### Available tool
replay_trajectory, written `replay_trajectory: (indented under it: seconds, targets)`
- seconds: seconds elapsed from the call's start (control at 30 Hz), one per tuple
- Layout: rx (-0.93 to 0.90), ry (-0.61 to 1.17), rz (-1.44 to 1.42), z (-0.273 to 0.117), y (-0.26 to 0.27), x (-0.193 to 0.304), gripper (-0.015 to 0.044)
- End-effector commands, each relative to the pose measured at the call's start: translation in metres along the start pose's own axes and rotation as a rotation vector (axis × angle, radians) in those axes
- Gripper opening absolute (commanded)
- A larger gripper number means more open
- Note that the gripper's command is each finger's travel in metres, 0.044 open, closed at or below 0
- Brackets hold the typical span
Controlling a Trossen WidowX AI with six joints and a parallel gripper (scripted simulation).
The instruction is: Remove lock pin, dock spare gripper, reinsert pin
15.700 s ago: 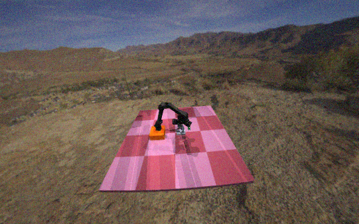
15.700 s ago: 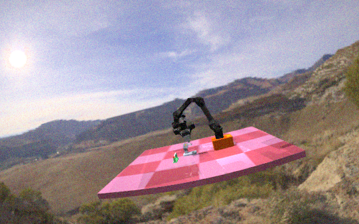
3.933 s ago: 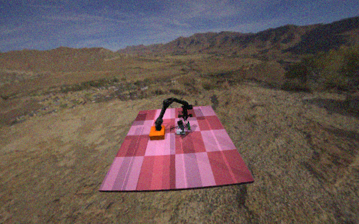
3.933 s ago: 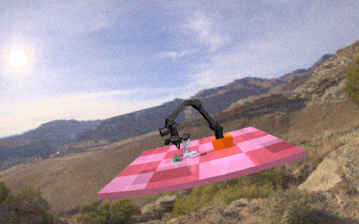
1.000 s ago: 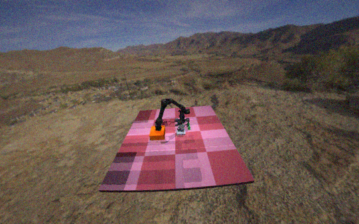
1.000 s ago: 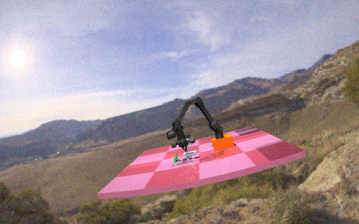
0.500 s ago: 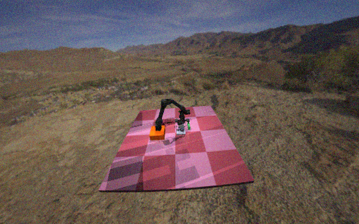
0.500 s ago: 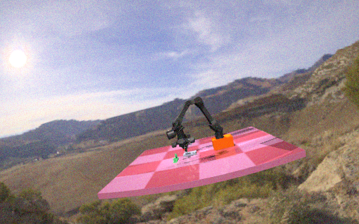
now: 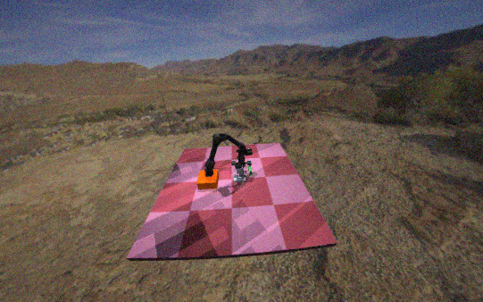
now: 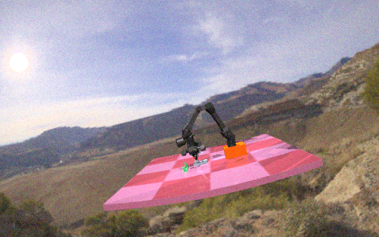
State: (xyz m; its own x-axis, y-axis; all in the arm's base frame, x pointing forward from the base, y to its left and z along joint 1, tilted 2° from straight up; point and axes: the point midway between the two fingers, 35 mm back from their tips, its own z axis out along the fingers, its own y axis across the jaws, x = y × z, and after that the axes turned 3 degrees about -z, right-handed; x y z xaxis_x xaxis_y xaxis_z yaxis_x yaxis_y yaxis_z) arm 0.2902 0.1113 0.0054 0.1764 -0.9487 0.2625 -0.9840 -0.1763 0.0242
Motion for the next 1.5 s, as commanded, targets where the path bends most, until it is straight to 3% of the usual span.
replay_trajectory:
  seconds: [0.0,0.53,0.8,1.47]
  targets:
    - [0.002,-0.001,-0.002,0.0,0.0,0.004,0.0]
    - [-0.003,-0.002,-0.004,0.002,0.0,0.011,0.0]
    - [-0.007,-0.002,0.0,0.002,0.0,0.01,0.02]
    - [-0.029,0.008,-0.012,-0.025,0.006,-0.003,0.02]
